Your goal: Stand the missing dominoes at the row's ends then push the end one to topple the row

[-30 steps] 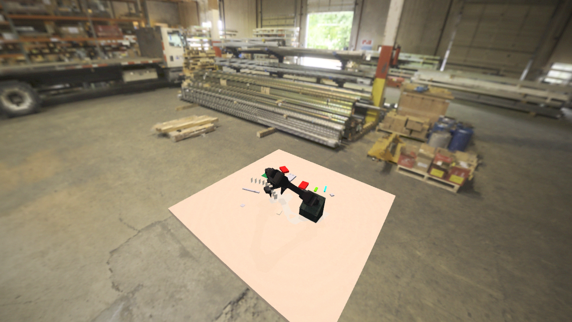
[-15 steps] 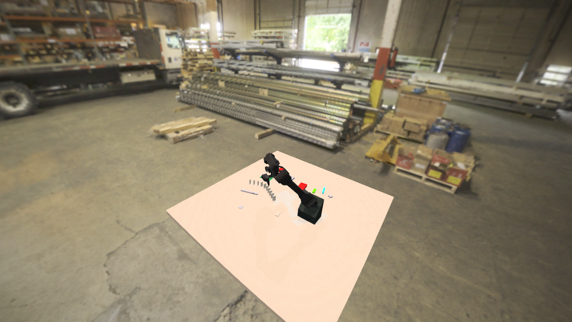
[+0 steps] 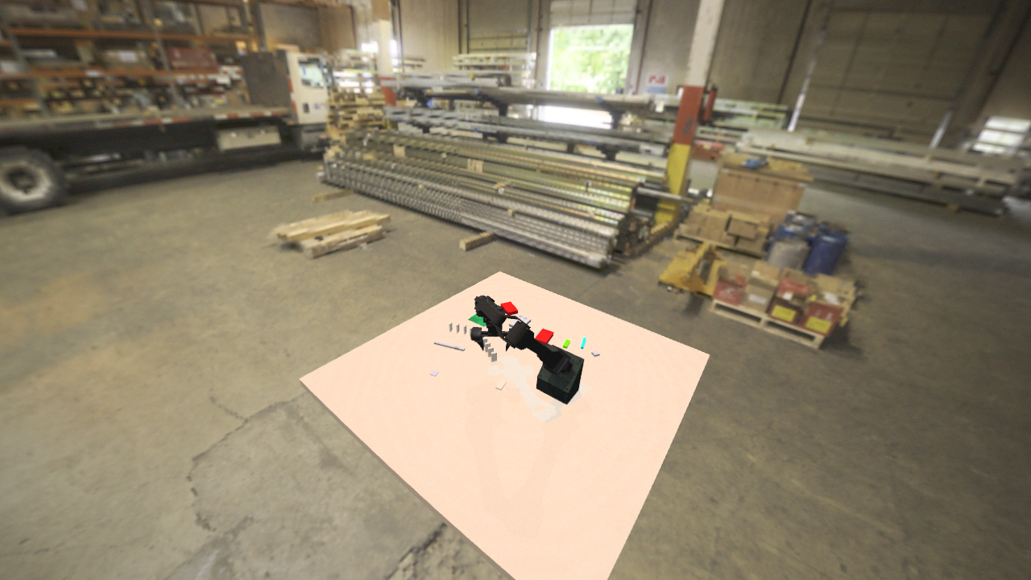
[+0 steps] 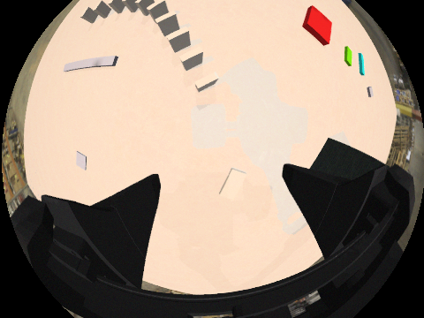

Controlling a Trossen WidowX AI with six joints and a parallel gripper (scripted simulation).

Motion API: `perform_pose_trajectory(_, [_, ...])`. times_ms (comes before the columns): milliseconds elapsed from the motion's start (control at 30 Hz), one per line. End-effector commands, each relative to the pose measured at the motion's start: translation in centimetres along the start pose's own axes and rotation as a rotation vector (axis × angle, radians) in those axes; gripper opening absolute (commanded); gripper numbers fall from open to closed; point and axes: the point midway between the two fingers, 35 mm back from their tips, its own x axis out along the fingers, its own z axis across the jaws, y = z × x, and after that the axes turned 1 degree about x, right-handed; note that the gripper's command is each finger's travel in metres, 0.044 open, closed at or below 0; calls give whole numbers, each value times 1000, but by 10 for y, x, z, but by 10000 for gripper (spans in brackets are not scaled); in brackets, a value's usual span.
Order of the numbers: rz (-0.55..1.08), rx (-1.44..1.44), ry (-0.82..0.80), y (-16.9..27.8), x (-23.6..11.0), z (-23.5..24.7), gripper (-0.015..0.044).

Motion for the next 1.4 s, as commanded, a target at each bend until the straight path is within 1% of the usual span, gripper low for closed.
perform_pose_trajectory(0, [25,373,1,54,34,-30,440])
perform_pose_trajectory(100, [29,439,2,62,40,-36,440])
perform_pose_trajectory(500, [29,439,3,61,41,-37,440])
perform_pose_trajectory(567, [27,439,4,60,49,-36,440])
perform_pose_trajectory(833, [30,439,2,61,101,-37,440])
perform_pose_trajectory(1367, [32,440,1,61,120,-39,440])
